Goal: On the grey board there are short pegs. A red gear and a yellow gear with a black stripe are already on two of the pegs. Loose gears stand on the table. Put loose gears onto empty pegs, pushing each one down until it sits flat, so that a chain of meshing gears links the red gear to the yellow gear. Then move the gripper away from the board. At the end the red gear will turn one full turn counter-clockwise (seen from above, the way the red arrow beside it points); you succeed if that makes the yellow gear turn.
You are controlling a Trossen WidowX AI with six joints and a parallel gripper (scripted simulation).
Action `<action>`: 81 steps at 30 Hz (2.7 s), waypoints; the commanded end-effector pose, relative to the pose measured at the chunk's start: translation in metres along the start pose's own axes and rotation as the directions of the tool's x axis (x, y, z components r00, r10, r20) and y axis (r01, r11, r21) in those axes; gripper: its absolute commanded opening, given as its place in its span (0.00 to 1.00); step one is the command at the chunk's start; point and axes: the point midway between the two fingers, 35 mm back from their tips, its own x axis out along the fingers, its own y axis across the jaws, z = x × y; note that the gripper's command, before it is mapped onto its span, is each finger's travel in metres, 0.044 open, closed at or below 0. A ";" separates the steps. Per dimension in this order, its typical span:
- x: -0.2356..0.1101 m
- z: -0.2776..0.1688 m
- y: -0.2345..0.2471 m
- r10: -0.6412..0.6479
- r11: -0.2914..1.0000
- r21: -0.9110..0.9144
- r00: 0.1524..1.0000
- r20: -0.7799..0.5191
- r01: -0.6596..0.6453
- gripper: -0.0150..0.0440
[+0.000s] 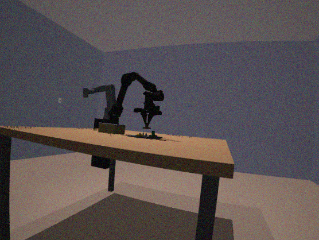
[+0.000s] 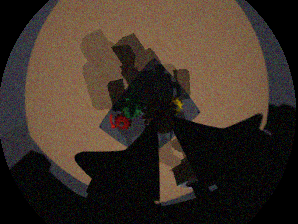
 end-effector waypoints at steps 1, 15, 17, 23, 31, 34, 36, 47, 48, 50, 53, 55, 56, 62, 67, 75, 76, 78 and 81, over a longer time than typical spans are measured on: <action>0.000 0.000 0.000 0.003 0.996 -0.091 1.000 -0.002 -0.003 0.25; -0.001 0.000 0.000 0.003 0.880 -0.474 1.000 -0.002 -0.004 0.25; -0.001 0.000 0.000 0.003 0.852 -0.524 1.000 -0.002 -0.004 0.25; -0.001 0.000 0.000 0.003 0.749 -0.662 1.000 -0.002 -0.004 0.25; -0.002 0.000 0.000 0.003 0.578 -0.816 1.000 -0.002 -0.003 0.25; -0.002 0.000 0.000 0.003 0.543 -0.839 1.000 -0.002 -0.003 0.25; -0.001 0.000 0.000 0.003 0.543 -0.839 1.000 -0.002 -0.003 0.25; 0.010 0.000 0.000 0.003 0.430 -0.903 1.000 -0.002 -0.003 0.25; 0.011 0.000 0.000 0.003 0.419 -0.908 1.000 -0.002 -0.003 0.25; 0.014 0.000 0.000 0.003 0.403 -0.915 1.000 -0.002 -0.003 0.25; 0.019 0.000 -0.001 0.003 0.396 -0.918 1.000 -0.002 -0.003 0.25; 0.022 0.000 -0.001 0.003 0.403 -0.915 1.000 -0.002 -0.003 0.25; 0.023 0.000 -0.001 0.003 0.409 -0.912 1.000 -0.002 -0.003 0.25; 0.032 0.000 0.000 0.003 0.488 -0.873 1.000 -0.002 -0.003 0.25; 0.040 0.000 0.000 0.003 0.578 -0.816 1.000 -0.002 -0.003 0.25; 0.046 0.000 0.000 0.003 0.678 -0.735 1.000 -0.002 -0.004 0.25; 0.045 0.000 0.000 0.003 0.683 -0.730 1.000 -0.002 -0.004 0.25; 0.044 0.000 0.000 0.003 0.681 -0.732 1.000 -0.002 -0.004 0.25; 0.045 0.000 0.000 0.003 0.661 -0.750 1.000 -0.002 -0.004 0.25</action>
